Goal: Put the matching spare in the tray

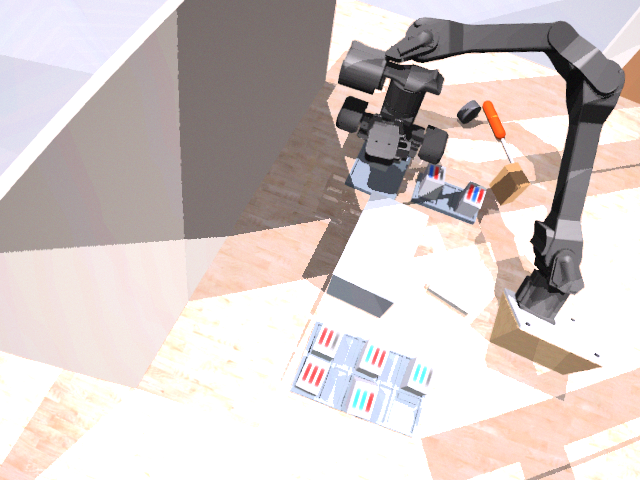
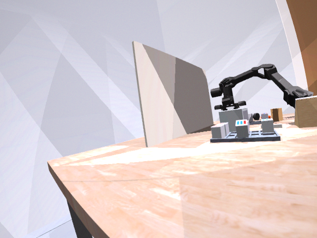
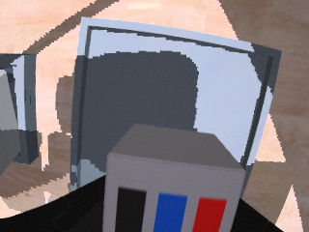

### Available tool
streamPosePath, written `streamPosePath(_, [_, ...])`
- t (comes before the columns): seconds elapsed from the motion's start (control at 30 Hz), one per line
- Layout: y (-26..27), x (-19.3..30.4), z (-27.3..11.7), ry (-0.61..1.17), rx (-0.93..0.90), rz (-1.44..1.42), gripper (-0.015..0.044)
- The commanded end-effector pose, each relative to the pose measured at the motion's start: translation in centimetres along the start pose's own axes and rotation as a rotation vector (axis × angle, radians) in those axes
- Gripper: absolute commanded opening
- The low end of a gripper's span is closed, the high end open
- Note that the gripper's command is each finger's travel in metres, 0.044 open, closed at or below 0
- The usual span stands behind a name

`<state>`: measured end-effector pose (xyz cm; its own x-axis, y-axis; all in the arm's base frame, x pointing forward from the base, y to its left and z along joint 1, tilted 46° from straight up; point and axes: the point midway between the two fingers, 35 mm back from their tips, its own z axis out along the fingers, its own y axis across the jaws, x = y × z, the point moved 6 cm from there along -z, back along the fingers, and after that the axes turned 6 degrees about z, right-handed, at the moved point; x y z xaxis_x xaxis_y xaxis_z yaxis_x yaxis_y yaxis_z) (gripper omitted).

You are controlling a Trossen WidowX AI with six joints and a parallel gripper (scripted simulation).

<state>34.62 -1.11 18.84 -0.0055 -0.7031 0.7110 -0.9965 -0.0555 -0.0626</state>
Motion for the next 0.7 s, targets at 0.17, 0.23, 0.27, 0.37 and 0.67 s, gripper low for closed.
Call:
streamPosePath(0.17, [0.2,0.1,0.5,0.001,0.004,0.000,0.0000])
streamPosePath(0.23, [0.2,0.1,0.7,0.001,0.003,0.000,0.0000])
streamPosePath(0.27, [0.2,0.1,0.8,0.001,0.003,0.000,0.0000])
streamPosePath(0.37, [0.2,0.2,1.0,0.001,0.003,0.001,0.0000])
streamPosePath(0.67, [0.1,0.1,1.4,-0.001,-0.002,0.003,0.0053])
